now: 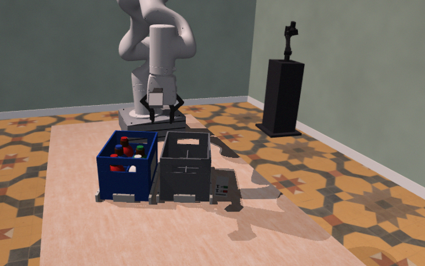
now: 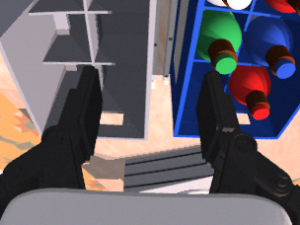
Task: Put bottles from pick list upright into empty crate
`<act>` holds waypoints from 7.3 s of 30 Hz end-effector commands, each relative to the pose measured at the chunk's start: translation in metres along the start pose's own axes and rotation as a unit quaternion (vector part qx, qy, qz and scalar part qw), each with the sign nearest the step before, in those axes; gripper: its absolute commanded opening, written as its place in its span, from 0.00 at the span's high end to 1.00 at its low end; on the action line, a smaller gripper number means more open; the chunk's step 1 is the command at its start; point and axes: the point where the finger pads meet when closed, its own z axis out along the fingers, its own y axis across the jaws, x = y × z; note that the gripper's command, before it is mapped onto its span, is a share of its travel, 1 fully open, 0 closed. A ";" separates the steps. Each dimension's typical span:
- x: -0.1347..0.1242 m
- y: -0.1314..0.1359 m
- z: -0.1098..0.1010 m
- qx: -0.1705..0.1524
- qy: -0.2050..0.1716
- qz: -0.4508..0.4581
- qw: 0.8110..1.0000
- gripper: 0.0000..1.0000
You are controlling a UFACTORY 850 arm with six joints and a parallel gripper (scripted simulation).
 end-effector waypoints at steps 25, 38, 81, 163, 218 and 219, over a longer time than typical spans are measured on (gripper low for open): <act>0.021 0.126 -0.022 0.000 0.001 0.000 1.000 0.35; 0.022 0.137 -0.024 0.000 0.001 0.000 1.000 0.35; 0.022 0.137 -0.024 0.000 0.001 0.000 1.000 0.35; 0.007 0.180 0.122 0.000 0.001 -0.383 0.924 0.35; 0.007 0.180 0.154 0.000 0.001 -0.383 0.924 1.00; 0.007 0.180 0.154 0.000 0.001 -0.383 0.924 1.00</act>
